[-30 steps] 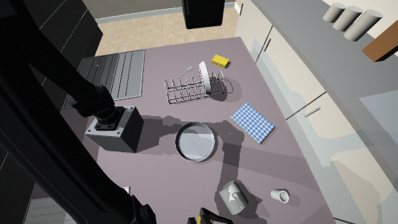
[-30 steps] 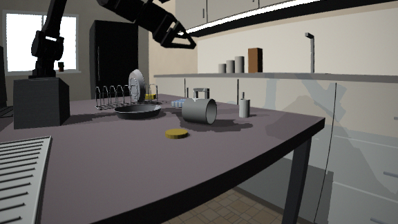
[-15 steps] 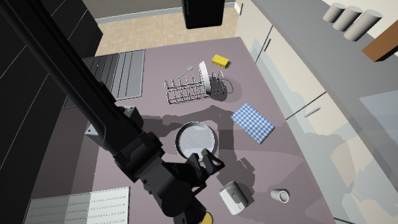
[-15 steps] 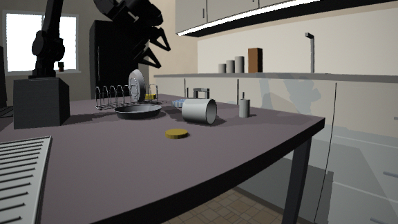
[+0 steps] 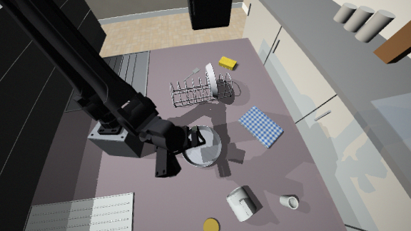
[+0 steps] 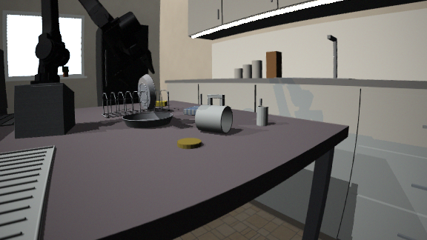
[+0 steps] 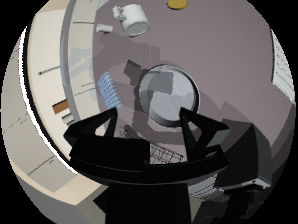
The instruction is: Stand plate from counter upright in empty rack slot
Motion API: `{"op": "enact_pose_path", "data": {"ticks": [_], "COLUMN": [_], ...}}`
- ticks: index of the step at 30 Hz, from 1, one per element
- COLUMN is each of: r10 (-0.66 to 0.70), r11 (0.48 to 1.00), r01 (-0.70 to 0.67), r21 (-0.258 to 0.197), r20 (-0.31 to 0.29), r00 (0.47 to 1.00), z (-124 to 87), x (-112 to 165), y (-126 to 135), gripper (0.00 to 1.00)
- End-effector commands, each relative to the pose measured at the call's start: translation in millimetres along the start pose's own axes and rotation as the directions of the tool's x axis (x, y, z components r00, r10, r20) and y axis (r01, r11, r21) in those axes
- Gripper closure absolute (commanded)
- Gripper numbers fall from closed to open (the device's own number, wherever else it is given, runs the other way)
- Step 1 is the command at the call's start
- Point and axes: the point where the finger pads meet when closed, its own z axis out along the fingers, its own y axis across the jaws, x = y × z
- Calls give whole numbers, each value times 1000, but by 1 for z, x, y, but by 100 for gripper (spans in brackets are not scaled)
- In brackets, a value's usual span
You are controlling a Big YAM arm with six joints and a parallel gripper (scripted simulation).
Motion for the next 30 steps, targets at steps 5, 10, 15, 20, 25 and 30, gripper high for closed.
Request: {"op": "enact_pose_path", "data": {"ticks": [5, 10, 15, 20, 25, 30], "r10": [242, 299, 304, 312, 312, 307], "r11": [962, 937, 938, 935, 935, 937], "r01": [-245, -307, -314, -321, -321, -317], "r21": [119, 169, 147, 148, 148, 149], "r20": [38, 71, 83, 85, 85, 84], "r00": [970, 951, 949, 946, 946, 948], "z": [-14, -19, -21, -19, -19, -19], "x": [49, 64, 61, 60, 60, 60], "y": [-45, -70, -56, -61, -61, -61], "gripper": [0, 0, 0, 0, 74, 74]}}
